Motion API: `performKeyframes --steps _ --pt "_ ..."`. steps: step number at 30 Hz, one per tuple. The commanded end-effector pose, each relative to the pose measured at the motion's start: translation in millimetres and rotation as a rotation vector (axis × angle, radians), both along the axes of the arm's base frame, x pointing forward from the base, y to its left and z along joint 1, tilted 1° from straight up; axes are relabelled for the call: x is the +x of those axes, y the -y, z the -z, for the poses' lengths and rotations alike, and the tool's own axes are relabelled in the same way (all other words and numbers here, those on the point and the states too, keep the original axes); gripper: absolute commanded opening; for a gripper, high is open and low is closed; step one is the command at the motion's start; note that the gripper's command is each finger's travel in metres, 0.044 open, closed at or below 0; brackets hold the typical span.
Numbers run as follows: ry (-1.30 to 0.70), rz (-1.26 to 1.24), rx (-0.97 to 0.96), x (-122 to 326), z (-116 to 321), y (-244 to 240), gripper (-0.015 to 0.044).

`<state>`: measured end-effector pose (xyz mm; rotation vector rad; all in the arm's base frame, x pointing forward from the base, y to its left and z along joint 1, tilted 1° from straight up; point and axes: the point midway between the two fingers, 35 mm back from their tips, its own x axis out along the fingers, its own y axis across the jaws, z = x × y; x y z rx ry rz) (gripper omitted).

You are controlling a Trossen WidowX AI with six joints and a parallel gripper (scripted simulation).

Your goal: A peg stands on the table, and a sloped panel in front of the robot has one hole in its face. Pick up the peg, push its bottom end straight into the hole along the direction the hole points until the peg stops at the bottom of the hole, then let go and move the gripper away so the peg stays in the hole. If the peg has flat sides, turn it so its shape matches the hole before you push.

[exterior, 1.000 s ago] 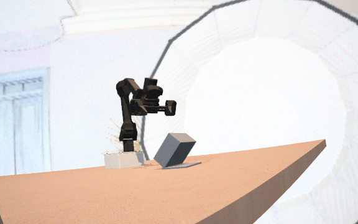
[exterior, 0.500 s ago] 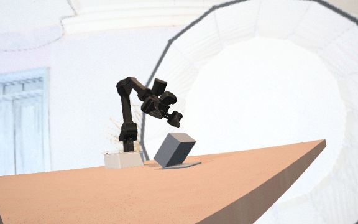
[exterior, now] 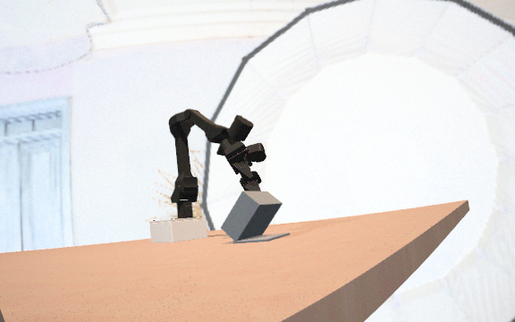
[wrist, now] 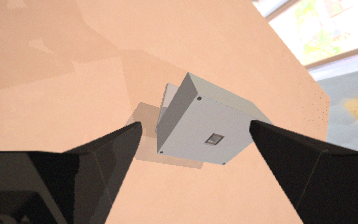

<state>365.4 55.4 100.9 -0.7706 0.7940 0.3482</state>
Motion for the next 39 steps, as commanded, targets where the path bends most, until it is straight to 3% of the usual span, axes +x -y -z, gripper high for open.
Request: performKeyframes --steps 1,39 --pt "-0.039 -0.101 -0.054 -3 3 -12 0.0440" --pt "-0.380 -1.273 -0.557 -93 32 -98 0.0440"
